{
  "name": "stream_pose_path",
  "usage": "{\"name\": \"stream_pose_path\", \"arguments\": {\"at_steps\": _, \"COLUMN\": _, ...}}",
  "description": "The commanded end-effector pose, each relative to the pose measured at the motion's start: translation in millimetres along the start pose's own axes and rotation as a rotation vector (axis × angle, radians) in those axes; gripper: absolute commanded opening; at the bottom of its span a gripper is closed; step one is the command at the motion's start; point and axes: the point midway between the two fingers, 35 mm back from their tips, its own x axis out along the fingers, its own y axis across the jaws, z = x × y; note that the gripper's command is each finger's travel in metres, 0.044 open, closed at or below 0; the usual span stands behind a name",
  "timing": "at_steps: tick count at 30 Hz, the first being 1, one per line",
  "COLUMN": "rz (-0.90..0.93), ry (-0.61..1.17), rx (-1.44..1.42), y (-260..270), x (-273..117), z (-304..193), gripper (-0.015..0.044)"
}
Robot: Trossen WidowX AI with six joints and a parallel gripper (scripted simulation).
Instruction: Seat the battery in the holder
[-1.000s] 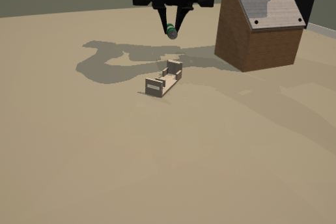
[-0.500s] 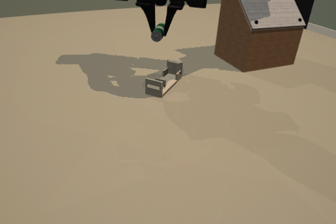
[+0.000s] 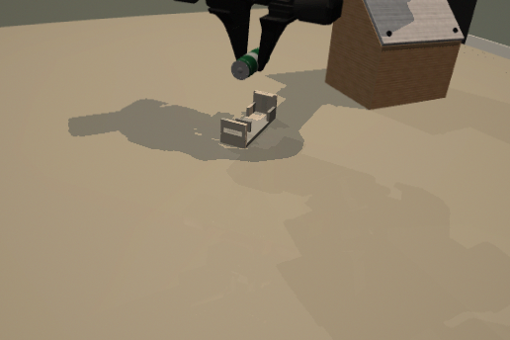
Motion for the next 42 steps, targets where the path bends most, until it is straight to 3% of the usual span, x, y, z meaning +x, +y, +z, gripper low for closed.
{"name": "stream_pose_path", "arguments": {"at_steps": 1, "rz": 0.002, "ry": -0.004, "rx": 0.027, "y": 5.3, "x": -1.3, "z": 4.6, "gripper": 0.0080}}
{"name": "stream_pose_path", "arguments": {"at_steps": 15, "rz": 0.005, "ry": 0.246, "rx": 0.012, "y": 6.1, "x": 38.1, "z": -3.1, "gripper": 0.0080}}
{"name": "stream_pose_path", "arguments": {"at_steps": 42, "rz": 0.011, "ry": 0.395, "rx": 0.009, "y": 5.7, "x": 49.1, "z": 2.8, "gripper": 0.0080}}
